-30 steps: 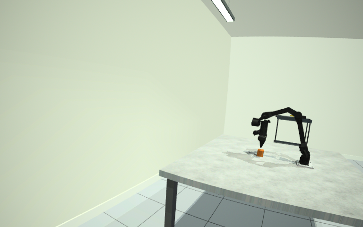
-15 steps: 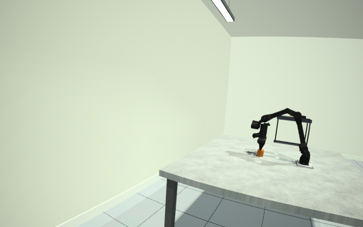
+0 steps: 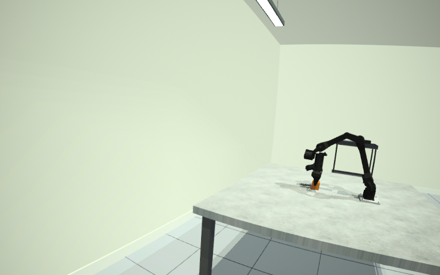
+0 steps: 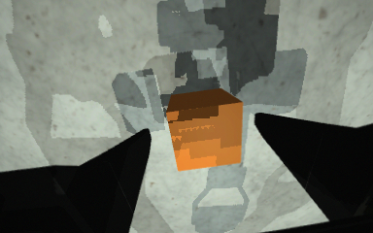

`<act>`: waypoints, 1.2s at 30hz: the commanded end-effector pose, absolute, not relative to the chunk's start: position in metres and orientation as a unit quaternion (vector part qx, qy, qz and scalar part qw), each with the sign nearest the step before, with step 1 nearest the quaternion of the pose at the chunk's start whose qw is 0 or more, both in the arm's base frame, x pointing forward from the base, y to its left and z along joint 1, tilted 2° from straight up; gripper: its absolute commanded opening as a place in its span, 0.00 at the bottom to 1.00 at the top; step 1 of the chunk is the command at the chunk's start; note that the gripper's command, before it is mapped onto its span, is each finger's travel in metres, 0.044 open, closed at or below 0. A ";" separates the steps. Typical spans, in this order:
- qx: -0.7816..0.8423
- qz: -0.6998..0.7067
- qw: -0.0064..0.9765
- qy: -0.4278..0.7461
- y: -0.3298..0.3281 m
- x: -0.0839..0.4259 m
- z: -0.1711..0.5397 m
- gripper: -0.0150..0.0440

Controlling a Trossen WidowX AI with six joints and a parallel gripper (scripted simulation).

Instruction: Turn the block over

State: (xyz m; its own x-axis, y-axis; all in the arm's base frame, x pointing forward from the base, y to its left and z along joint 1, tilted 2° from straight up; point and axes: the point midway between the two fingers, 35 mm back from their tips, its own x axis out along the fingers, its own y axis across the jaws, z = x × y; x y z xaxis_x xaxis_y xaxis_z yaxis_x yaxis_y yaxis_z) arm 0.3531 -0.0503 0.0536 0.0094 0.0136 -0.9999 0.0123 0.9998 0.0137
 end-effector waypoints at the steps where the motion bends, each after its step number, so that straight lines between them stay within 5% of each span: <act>1: 0.008 -0.001 0.707 0.707 -0.051 0.351 0.050 0.91; 6: 0.008 -0.001 0.707 0.707 -0.051 0.351 0.050 0.69; 26: 0.008 -0.001 0.707 0.707 -0.051 0.351 0.050 0.46; 31: 0.008 -0.001 0.707 0.707 -0.051 0.351 0.071 0.25; 36: 0.008 -0.001 0.707 0.707 -0.051 0.351 0.080 0.25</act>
State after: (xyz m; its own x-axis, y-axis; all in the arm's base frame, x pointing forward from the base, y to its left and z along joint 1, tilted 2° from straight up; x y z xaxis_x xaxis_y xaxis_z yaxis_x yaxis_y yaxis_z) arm 0.3483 -0.0500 0.0717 -0.0142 0.0150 -0.9998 0.0130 0.9998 0.0148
